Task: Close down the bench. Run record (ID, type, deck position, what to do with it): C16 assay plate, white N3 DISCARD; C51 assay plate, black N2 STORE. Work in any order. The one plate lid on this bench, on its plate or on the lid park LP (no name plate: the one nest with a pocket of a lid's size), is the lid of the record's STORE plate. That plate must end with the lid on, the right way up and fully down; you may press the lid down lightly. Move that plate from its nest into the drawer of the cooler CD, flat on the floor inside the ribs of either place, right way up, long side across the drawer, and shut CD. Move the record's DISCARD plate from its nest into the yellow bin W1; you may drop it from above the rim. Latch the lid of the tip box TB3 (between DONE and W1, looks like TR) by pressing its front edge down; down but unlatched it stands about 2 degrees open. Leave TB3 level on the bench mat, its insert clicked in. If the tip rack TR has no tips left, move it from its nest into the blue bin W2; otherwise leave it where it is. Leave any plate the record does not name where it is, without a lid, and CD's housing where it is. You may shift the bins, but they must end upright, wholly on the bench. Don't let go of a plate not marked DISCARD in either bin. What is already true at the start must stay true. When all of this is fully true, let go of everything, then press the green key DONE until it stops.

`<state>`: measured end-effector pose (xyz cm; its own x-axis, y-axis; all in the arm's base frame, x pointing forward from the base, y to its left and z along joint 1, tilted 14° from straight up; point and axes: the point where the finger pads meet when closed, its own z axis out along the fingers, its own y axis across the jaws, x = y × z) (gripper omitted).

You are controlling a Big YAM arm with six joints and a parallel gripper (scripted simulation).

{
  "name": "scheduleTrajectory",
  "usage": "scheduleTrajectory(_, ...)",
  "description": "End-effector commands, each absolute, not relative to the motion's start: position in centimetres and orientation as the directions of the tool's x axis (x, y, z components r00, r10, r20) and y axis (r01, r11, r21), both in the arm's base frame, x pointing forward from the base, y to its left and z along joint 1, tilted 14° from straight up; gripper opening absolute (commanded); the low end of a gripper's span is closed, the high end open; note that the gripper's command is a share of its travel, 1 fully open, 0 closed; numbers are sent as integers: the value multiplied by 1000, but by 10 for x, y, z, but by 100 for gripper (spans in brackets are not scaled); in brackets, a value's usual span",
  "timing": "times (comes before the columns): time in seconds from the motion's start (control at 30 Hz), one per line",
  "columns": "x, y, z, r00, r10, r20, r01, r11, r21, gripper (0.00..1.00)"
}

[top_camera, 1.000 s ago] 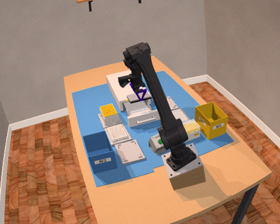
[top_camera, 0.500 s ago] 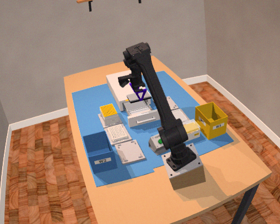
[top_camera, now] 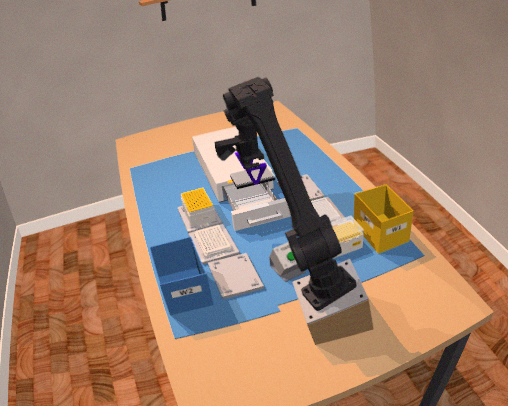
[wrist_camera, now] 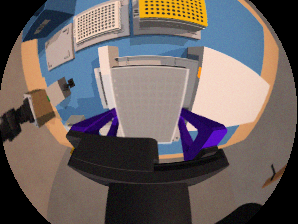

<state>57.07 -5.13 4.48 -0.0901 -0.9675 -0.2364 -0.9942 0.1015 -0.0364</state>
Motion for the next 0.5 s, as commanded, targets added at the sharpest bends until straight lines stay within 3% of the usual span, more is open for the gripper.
scheduleTrajectory(0.0, 576, -45, 50, -82, -968, -236, -993, 98, -59, 0)
scheduleTrajectory(0.47, 580, -46, 30, -91, -968, -236, -993, 107, -57, 0)
